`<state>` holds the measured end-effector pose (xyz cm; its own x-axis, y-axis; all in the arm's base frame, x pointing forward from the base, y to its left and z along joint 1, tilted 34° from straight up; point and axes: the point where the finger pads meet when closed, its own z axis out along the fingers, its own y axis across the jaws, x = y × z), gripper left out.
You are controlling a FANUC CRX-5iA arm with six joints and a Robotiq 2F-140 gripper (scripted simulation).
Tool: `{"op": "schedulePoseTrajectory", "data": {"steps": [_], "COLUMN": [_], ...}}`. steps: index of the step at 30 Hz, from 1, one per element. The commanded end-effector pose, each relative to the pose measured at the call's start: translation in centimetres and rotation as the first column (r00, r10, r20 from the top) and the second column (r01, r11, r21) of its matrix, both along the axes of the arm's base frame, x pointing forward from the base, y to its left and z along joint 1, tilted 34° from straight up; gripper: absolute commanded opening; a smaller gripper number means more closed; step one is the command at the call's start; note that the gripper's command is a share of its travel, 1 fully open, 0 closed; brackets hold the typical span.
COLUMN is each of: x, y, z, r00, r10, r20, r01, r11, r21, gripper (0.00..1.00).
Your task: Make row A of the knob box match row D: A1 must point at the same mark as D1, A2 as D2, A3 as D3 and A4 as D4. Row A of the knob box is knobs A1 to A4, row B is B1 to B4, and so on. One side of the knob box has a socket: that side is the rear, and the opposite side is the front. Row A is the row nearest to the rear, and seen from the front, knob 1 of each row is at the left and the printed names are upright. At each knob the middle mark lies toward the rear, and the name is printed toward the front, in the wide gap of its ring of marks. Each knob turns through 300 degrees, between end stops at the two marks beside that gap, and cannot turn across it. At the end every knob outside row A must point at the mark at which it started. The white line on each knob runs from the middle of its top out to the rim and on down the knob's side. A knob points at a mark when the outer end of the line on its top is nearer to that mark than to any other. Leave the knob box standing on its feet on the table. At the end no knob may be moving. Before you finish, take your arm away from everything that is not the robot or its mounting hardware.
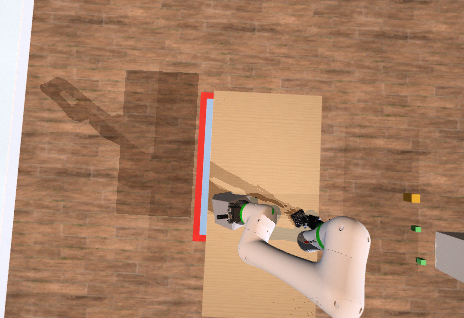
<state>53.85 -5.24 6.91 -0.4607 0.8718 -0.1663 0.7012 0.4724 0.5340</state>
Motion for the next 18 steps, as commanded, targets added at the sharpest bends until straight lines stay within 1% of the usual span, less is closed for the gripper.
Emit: {"op": "schedulePoseTrajectory", "data": {"steps": [1,2,4,6,9,13,18], "x": [-0.04,-0.05,-0.05,-0.09,-0.12,-0.17,-0.22], "y": [-0.02,-0.03,-0.03,-0.04,-0.05,-0.06,-0.08], "z": [0.08,0.1,0.1,0.15,0.19,0.25,0.32], "r00": [0.994,0.989,0.989,0.97,0.951,0.913,0.855], "r10": [-0.109,-0.147,-0.147,-0.236,-0.299,-0.389,-0.49], "r20": [-0.023,-0.032,-0.032,-0.058,-0.08,-0.119,-0.172], "r01": [0.111,0.15,0.15,0.243,0.309,0.407,0.519], "r11": [0.991,0.984,0.984,0.958,0.932,0.88,0.798], "r21": [0.069,0.094,0.094,0.15,0.19,0.246,0.306], "gripper": [0.12,0.12,0.12,0.12,0.12,0.12,0.12]}}
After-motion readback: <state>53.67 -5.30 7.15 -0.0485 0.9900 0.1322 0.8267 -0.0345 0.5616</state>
